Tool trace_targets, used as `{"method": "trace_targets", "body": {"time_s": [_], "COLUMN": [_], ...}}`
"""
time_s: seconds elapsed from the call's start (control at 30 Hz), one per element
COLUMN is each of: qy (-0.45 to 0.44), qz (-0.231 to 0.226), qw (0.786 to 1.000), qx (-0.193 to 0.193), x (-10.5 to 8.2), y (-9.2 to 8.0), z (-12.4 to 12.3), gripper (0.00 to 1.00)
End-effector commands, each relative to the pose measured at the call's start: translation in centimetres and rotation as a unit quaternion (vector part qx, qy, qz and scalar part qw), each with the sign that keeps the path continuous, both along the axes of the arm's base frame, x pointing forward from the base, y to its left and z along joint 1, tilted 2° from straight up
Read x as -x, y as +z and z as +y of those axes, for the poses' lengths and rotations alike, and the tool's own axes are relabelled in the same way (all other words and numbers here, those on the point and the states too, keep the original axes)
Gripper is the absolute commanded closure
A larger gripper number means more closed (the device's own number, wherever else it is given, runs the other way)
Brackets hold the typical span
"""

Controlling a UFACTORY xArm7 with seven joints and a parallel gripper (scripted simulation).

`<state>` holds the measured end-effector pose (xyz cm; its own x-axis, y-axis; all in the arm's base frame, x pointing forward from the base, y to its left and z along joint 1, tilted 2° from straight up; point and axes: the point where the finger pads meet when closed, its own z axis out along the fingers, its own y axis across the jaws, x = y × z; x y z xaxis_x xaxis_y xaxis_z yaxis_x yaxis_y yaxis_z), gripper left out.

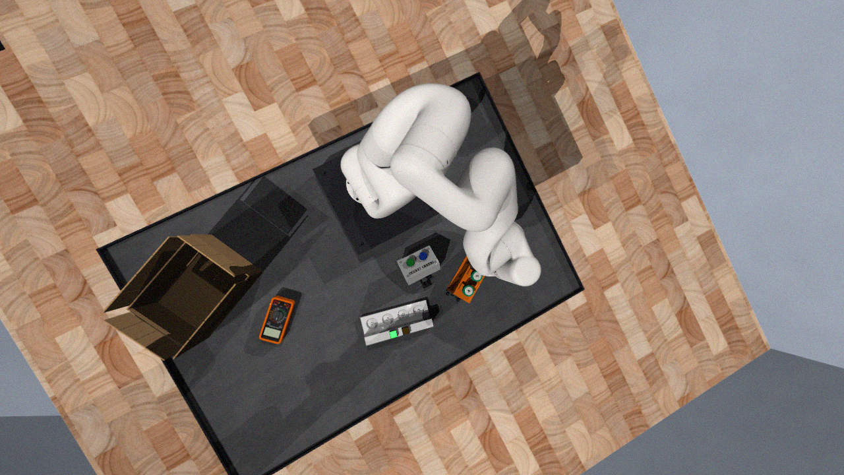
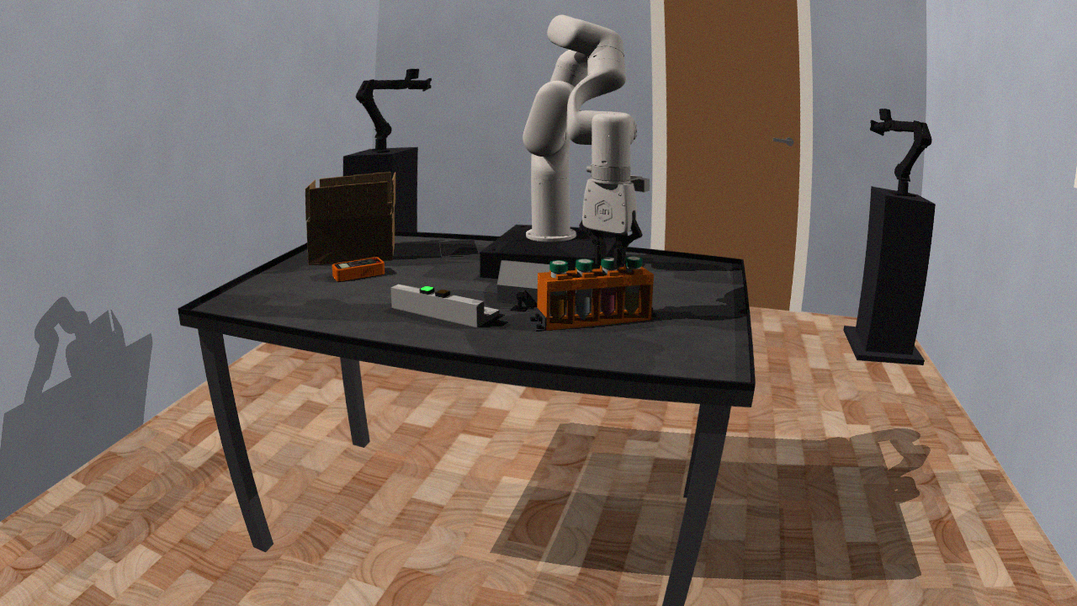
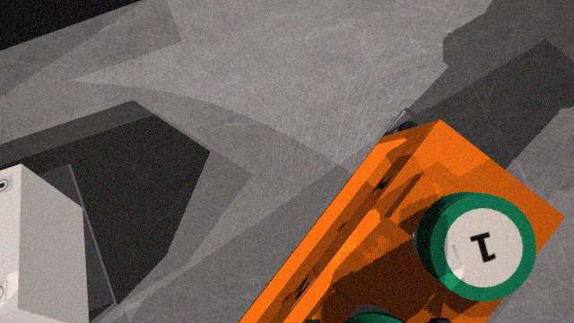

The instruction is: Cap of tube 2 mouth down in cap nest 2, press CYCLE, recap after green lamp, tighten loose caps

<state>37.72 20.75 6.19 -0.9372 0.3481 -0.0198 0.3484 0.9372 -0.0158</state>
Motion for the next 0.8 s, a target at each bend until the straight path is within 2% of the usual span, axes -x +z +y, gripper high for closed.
{"method": "trace_targets", "body": {"time_s": [0.0,0.23,0.3,0.37,0.57,0.77], "qy": [-0.117,-0.288,-0.288,-0.336,-0.473,-0.599], "qz": [-0.005,-0.009,-0.009,-0.01,-0.013,-0.016], "qw": [0.993,0.957,0.957,0.942,0.881,0.8], "qx": [0.0,-0.003,-0.003,-0.004,-0.006,-0.008], "x": [-0.1,-0.09,-0.09,-0.1,-0.1,-0.1], "y": [0.06,0.03,0.03,0.02,0.0,-0.03], "z": [0.05,0.05,0.05,0.05,0.04,0.04], "gripper": [1.0,1.0,1.0,1.0,1.0,1.0]}}
